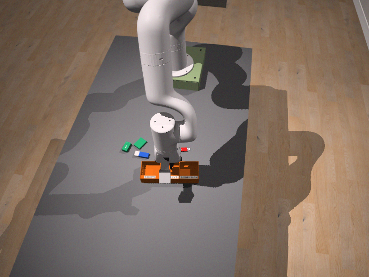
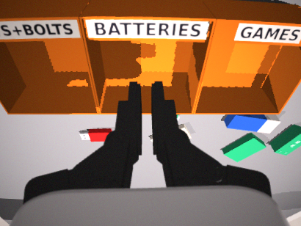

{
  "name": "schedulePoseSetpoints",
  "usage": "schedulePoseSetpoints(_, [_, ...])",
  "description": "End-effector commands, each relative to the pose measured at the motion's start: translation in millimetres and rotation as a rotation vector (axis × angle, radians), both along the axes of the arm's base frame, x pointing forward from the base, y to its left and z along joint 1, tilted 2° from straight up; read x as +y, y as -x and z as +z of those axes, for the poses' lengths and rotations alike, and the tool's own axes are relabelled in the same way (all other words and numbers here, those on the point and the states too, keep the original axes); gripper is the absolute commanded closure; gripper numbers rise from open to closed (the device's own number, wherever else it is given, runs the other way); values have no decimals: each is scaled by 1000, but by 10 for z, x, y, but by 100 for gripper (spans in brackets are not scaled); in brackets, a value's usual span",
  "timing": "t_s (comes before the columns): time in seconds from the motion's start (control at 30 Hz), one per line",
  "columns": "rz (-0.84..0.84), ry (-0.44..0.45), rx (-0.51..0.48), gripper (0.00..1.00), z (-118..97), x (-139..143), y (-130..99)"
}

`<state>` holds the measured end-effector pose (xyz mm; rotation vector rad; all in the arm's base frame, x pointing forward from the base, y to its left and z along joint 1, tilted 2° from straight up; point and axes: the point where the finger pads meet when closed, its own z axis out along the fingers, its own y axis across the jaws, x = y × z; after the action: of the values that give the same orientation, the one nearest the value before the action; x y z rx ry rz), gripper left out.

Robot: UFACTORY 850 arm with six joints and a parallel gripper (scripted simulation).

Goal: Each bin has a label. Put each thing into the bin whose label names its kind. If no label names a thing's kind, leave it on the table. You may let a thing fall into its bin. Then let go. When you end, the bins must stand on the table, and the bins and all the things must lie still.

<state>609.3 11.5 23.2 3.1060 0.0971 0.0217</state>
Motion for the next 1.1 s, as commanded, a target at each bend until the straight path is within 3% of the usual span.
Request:
schedulePoseSetpoints(0.0, [0,0,-2,93,-101,-1,-11])
schedulePoseSetpoints(0.53, [0,0,-2,93,-474,-14,-17])
schedulePoseSetpoints(1.07, [0,0,-2,93,-481,-14,-18])
